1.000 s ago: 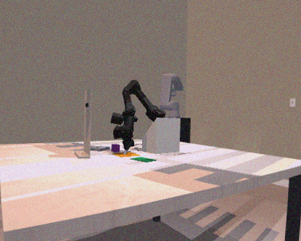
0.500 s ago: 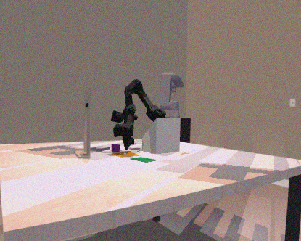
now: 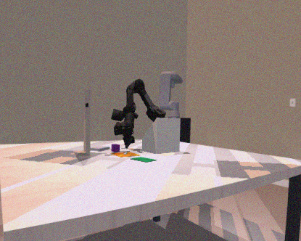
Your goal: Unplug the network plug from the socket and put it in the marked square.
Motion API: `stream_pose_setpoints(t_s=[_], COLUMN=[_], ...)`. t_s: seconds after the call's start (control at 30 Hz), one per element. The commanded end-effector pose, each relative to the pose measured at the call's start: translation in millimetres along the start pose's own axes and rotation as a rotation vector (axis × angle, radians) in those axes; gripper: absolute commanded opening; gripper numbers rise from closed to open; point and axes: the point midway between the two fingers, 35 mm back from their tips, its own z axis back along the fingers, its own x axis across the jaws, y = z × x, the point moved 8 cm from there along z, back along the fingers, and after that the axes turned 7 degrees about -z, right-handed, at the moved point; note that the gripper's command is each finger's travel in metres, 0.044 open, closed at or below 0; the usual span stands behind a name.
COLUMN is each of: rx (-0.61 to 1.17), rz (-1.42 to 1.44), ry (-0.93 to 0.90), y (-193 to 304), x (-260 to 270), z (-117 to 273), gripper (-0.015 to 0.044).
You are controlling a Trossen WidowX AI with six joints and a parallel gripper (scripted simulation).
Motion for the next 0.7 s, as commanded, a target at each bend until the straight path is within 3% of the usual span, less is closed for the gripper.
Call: stream_pose_setpoints(t_s=[0.0, 0.67], rx=[-0.004, 0.000], rz=[-0.003, -0.004], ry=[-0.001, -0.002], y=[-1, -1], x=[4, 22], z=[4, 27], gripper=[0.0156, 0.0156])
